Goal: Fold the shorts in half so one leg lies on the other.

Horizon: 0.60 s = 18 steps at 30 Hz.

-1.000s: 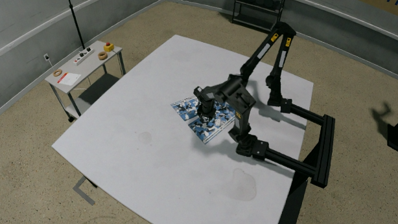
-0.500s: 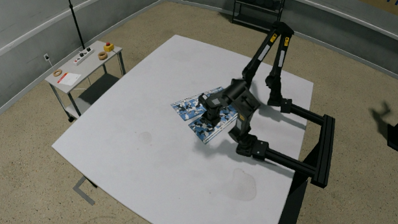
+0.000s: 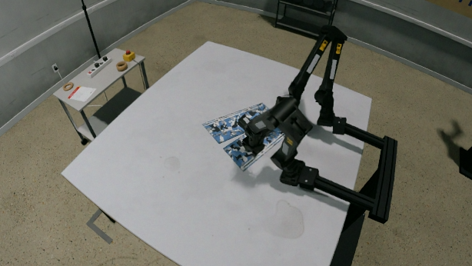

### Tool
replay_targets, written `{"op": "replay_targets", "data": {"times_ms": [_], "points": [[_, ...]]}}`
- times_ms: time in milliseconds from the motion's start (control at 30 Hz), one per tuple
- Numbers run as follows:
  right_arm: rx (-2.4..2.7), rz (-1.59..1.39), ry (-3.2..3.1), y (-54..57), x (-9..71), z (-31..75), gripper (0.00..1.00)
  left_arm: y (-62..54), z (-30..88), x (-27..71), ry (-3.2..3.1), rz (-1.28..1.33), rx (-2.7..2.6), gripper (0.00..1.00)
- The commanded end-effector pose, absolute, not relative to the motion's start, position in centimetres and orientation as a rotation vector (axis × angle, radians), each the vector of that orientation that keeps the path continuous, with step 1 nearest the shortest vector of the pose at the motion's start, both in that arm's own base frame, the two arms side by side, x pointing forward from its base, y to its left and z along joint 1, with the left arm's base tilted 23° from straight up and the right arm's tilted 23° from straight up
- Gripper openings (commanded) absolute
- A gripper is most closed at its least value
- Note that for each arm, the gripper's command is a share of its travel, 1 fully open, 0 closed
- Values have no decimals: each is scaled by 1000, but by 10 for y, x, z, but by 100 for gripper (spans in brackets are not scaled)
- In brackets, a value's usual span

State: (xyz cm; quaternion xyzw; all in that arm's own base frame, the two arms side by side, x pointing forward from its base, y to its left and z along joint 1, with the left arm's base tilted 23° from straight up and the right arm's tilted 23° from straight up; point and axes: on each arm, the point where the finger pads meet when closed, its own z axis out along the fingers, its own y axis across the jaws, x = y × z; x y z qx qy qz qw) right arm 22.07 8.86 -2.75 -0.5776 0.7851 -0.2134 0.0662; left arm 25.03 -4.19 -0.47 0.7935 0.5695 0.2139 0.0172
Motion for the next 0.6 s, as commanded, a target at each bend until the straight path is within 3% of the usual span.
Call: {"op": "replay_targets", "data": {"times_ms": [0, 567], "points": [[-1742, -642, 2372, 85, 224, -35, 56, -39, -15, 251, 1772, 656, 2476, 56], [-1737, -642, 2369, 74, 241, -78, 56, -27, -60, 264, 1779, 654, 2478, 56]]}}
